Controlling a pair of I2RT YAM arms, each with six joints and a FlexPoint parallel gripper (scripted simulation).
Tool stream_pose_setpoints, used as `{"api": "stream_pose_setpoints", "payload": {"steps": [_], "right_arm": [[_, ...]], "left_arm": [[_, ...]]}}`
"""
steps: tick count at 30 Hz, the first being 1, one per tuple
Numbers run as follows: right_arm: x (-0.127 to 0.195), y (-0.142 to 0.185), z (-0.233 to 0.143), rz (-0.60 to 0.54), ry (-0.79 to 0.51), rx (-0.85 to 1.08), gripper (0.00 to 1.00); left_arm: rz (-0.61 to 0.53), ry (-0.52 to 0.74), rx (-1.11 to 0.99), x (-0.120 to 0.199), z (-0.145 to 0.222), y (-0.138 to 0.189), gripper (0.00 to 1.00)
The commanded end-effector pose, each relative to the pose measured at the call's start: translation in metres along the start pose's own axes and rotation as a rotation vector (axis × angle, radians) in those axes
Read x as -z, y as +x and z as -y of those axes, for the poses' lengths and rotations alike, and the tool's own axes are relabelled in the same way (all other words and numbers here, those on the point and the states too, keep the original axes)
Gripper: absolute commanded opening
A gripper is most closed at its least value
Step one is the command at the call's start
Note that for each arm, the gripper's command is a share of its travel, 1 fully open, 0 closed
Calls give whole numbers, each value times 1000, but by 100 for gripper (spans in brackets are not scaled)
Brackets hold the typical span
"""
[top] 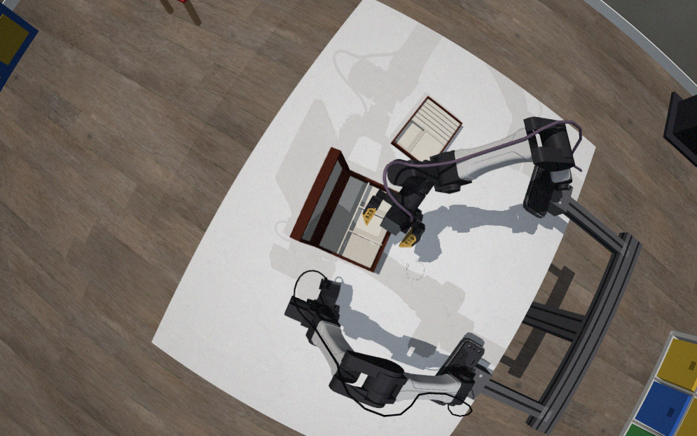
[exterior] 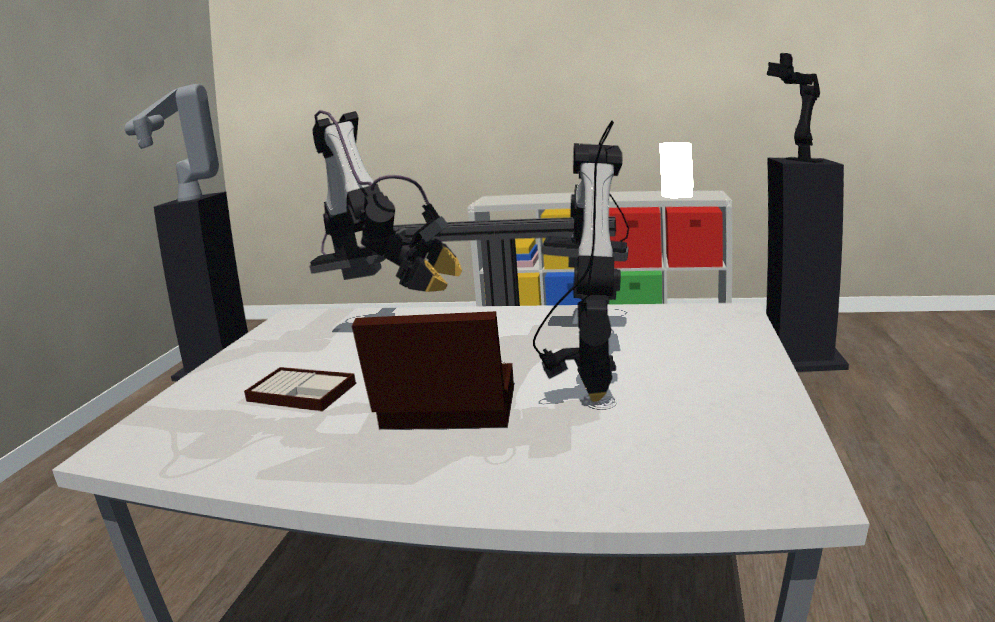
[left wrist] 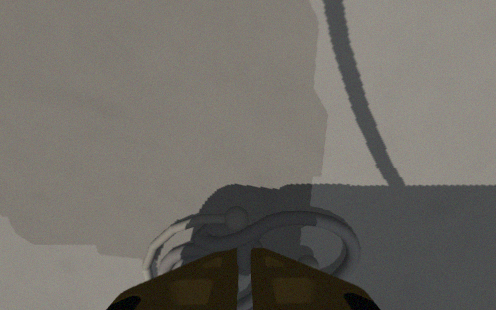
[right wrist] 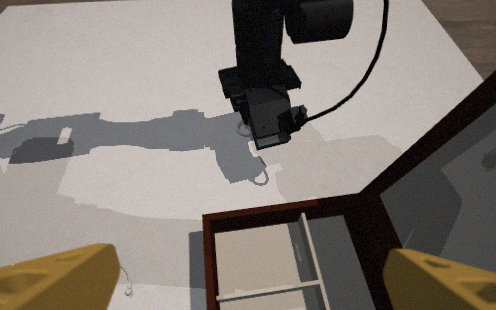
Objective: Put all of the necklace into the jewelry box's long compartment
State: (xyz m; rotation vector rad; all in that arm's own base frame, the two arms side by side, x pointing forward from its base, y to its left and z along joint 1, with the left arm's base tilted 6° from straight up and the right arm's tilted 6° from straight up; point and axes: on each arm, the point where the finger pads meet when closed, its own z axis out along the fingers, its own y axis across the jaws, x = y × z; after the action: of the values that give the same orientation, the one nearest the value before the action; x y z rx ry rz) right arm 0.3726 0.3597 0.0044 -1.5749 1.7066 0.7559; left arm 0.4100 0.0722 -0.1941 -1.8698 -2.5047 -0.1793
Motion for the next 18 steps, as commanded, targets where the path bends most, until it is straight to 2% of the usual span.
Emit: {"api": "stream_pose_setpoints", "payload": {"steps": [1,2,3,8,15,18], "right_arm": [[-6,1,3,-12,0,7,100],[-6,1,3,-12,0,7,100],[0,-8,3,9,8,16,100],[0,-8,3,9,8,16,100],[9,-38,11,64,23,67,100],[13,-45,11,71,21,83,100]], "left_arm": [[-12,36,1,-15,13,4,3],[-12,36,1,-15,13,4,0],[-12,38,1,-15,13,3,0],[-13,43,5,-14,12,3,0],[-10,27,9,4,6,2,0],[-7,4,11,22,-2,1,0]]}}
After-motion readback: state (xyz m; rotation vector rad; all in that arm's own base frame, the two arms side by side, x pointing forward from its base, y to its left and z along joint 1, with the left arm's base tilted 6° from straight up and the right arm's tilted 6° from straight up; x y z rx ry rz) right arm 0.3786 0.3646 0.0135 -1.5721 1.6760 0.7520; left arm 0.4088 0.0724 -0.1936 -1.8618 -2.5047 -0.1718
